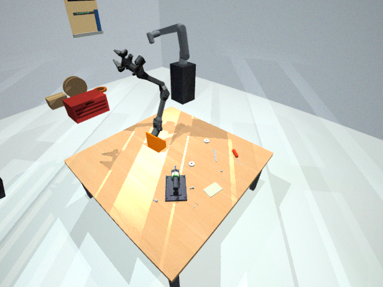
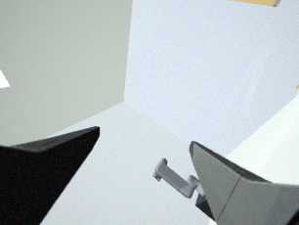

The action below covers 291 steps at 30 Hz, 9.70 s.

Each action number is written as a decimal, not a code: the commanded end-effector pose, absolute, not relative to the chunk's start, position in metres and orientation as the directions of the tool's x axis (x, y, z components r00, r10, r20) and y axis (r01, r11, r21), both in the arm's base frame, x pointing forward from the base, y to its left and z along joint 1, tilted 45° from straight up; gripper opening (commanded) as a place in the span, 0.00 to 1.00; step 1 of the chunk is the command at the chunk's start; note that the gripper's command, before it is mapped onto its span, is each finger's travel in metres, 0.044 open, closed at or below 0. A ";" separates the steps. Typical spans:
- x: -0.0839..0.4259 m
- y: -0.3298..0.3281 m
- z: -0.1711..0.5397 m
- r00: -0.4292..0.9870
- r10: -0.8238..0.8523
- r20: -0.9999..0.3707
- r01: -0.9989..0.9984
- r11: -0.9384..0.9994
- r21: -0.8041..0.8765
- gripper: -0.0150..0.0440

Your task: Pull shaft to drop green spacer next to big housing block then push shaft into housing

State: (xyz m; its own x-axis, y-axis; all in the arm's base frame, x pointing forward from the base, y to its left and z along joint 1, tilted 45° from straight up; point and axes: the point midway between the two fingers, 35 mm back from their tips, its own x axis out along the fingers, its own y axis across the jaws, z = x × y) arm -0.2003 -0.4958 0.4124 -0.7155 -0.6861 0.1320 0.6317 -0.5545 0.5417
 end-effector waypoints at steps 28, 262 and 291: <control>0.254 -0.465 0.151 0.336 -0.845 -0.417 0.446 0.532 -0.720 1.00; 0.376 -0.007 -0.122 -0.095 0.691 -0.717 -0.640 -0.594 -0.488 0.25; 0.366 -0.001 -0.116 -0.095 0.692 -0.715 -0.641 -0.592 -0.488 0.25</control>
